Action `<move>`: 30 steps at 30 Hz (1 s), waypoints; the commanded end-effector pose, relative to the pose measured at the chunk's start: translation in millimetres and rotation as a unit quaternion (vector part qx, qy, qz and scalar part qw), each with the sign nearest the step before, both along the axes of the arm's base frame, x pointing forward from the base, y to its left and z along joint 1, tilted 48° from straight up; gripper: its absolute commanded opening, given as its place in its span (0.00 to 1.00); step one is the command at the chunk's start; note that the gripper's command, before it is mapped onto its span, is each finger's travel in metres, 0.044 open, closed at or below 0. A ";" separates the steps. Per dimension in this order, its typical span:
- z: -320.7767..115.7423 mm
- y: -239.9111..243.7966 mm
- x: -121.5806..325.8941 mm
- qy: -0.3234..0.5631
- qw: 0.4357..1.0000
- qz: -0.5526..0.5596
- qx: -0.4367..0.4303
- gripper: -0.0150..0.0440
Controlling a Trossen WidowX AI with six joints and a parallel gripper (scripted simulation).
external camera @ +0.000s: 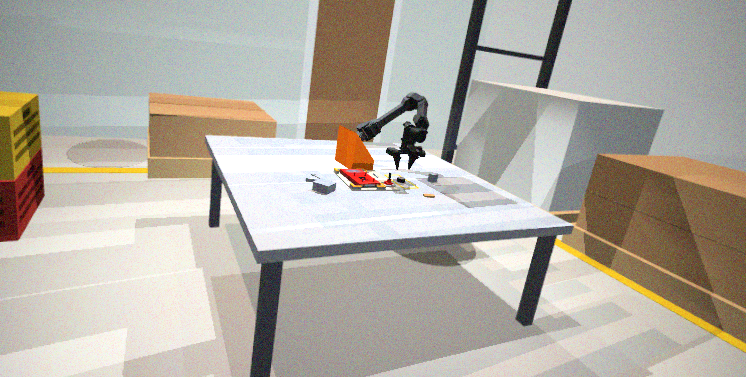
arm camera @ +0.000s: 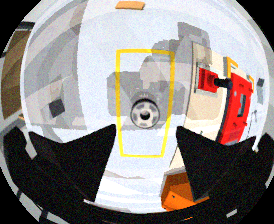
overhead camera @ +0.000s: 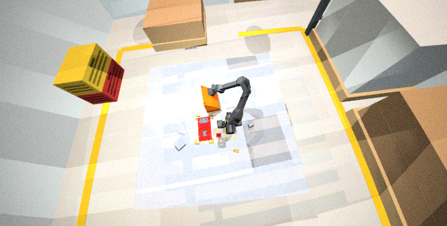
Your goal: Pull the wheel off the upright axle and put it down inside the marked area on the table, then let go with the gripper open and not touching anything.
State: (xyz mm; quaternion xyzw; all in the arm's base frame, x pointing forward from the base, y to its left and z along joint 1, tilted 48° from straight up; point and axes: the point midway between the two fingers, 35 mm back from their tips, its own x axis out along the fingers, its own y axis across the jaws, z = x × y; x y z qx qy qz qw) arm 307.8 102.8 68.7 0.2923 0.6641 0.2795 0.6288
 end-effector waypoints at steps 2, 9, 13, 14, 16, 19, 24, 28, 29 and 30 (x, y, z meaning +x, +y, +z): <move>3.0 -4.4 -0.4 -0.002 1.000 -0.001 0.000 0.81; 10.3 -50.7 -50.5 0.000 1.000 0.000 -0.006 1.00; 15.1 -66.8 -79.3 0.002 1.000 0.002 -0.001 1.00; 15.4 -67.4 -80.8 0.002 1.000 0.002 -0.001 1.00; 15.4 -67.4 -80.8 0.002 1.000 0.002 -0.001 1.00; 15.4 -67.4 -80.8 0.002 1.000 0.002 -0.001 1.00; 15.4 -67.4 -80.8 0.002 1.000 0.002 -0.001 1.00; 15.4 -67.4 -80.8 0.002 1.000 0.002 -0.001 1.00; 15.4 -67.4 -80.8 0.002 1.000 0.002 -0.001 1.00; 15.4 -67.4 -80.8 0.002 1.000 0.002 -0.001 1.00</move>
